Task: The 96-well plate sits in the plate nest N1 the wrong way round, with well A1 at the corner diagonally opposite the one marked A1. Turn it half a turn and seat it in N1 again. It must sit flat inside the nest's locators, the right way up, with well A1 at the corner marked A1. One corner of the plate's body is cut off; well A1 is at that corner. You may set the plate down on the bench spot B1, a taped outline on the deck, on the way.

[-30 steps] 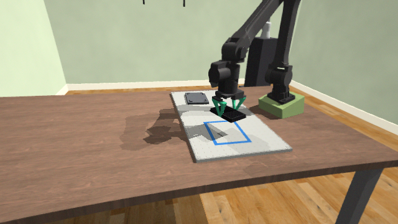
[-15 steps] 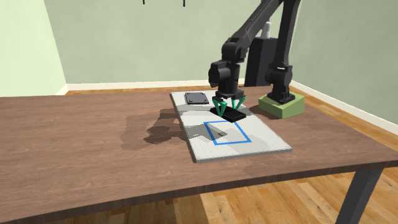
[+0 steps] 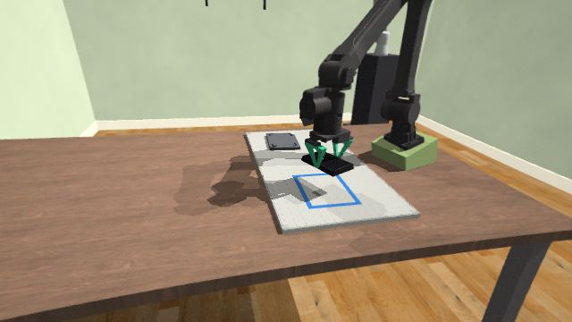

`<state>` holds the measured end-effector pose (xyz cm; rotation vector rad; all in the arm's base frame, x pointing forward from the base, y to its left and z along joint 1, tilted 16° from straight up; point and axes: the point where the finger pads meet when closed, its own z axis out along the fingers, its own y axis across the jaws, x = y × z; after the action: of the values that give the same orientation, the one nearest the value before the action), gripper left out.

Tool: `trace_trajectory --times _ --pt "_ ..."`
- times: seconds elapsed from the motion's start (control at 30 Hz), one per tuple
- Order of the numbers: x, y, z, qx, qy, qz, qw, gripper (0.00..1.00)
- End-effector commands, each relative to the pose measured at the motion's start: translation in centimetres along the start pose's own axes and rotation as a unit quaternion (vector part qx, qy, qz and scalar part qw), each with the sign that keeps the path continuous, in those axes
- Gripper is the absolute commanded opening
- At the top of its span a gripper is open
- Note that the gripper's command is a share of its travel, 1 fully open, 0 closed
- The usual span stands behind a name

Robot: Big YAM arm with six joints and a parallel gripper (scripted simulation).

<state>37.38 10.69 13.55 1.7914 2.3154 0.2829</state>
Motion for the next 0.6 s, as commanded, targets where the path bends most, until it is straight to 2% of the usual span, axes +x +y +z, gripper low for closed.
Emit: trace_trajectory --times 0.0,0.2,0.27,0.37,0.47,0.57 --pt "0.0 1.4 -1.2 -0.019 -0.001 -0.006 1.0 0.0" --pt "0.0 1.4 -1.2 -0.019 -0.001 -0.006 1.0 0.0" --pt "-0.1 0.5 0.3 -0.006 -0.002 -0.012 1.0 0.0" --pt "-0.1 1.0 0.2 -0.01 -0.002 -0.011 1.0 0.0" --pt "-0.2 0.4 0.7 -0.005 -0.002 -0.011 1.0 0.0" --pt "-0.2 0.9 0.6 -0.01 -0.002 -0.01 1.0 0.0"
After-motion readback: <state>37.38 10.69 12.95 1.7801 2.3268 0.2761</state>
